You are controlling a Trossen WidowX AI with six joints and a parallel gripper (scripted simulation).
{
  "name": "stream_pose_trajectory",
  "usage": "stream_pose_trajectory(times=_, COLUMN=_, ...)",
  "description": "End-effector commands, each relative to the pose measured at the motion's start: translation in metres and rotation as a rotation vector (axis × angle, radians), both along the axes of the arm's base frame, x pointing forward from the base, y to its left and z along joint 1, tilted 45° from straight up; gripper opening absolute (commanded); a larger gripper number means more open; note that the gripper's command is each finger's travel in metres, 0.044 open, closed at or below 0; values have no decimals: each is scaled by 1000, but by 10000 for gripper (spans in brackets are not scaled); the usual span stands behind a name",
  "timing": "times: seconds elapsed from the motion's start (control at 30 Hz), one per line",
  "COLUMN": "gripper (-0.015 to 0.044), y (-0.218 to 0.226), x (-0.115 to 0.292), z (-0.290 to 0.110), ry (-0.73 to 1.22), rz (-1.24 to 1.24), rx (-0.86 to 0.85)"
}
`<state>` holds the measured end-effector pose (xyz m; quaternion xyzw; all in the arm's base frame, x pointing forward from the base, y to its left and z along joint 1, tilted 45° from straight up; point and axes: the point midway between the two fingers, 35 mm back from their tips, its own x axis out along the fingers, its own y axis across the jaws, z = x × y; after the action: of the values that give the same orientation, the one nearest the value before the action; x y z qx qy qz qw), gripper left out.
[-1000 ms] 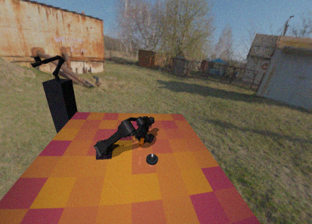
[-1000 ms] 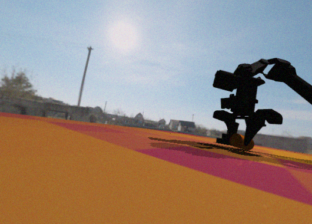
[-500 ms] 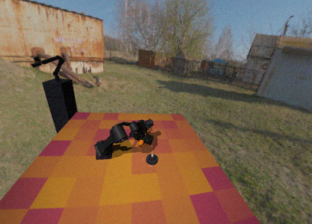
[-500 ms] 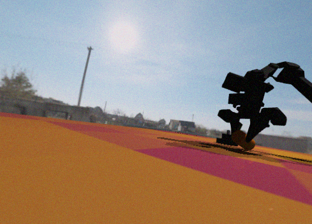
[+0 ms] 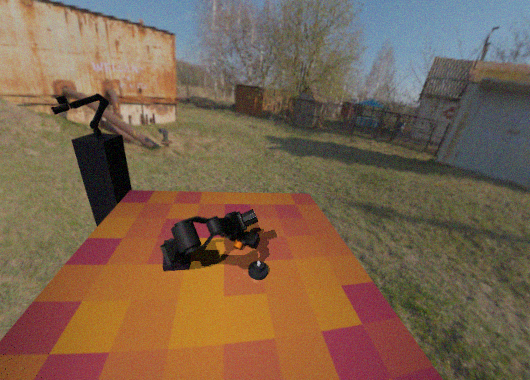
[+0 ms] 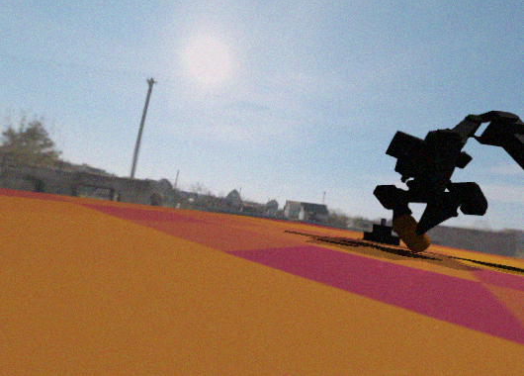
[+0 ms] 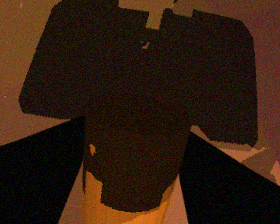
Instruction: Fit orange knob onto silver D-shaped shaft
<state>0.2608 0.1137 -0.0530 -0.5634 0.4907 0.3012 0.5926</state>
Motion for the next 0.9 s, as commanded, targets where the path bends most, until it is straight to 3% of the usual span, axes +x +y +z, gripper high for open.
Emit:
stream_pose_trajectory(times=0.0, gripper=179, y=-3, x=-3, z=3, ry=-9, rz=24, rx=52)
stream_pose_trajectory(times=0.87, gripper=179, y=-21, x=-12, z=16, ry=-73, rz=163, rx=385)
